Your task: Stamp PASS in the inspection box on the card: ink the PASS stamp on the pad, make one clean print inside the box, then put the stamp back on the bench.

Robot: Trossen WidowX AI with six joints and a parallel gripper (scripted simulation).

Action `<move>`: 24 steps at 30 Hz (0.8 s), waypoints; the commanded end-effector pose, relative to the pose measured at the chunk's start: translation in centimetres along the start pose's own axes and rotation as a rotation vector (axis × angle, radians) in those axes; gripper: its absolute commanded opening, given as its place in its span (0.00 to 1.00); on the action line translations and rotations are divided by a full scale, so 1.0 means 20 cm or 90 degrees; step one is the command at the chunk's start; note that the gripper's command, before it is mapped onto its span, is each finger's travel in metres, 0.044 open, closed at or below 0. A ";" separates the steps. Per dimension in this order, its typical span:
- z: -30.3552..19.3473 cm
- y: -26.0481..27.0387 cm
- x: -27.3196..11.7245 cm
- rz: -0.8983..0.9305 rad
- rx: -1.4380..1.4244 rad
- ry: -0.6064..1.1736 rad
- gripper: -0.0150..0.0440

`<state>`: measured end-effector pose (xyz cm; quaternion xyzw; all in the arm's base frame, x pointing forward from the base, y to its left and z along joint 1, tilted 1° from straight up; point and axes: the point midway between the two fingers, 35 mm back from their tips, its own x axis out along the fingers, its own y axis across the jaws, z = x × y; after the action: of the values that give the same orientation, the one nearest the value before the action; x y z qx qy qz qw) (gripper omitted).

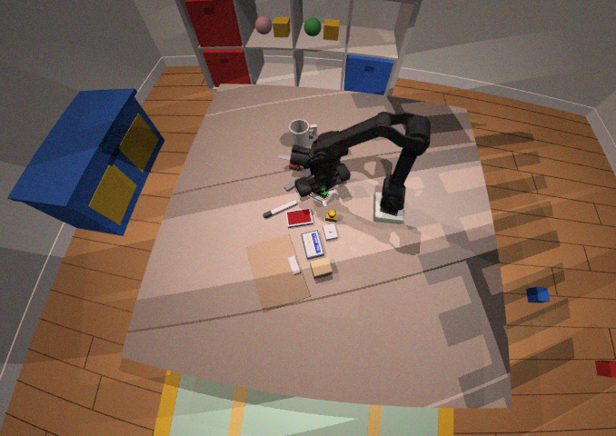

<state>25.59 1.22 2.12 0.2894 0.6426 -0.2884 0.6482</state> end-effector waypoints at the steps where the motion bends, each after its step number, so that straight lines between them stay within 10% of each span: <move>1: 0.00 0.01 0.00 0.003 0.002 -0.001 0.25; 24: 0.00 0.01 -0.07 0.003 0.002 -0.001 0.25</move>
<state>25.59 1.23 3.05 0.2893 0.6429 -0.2885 0.6479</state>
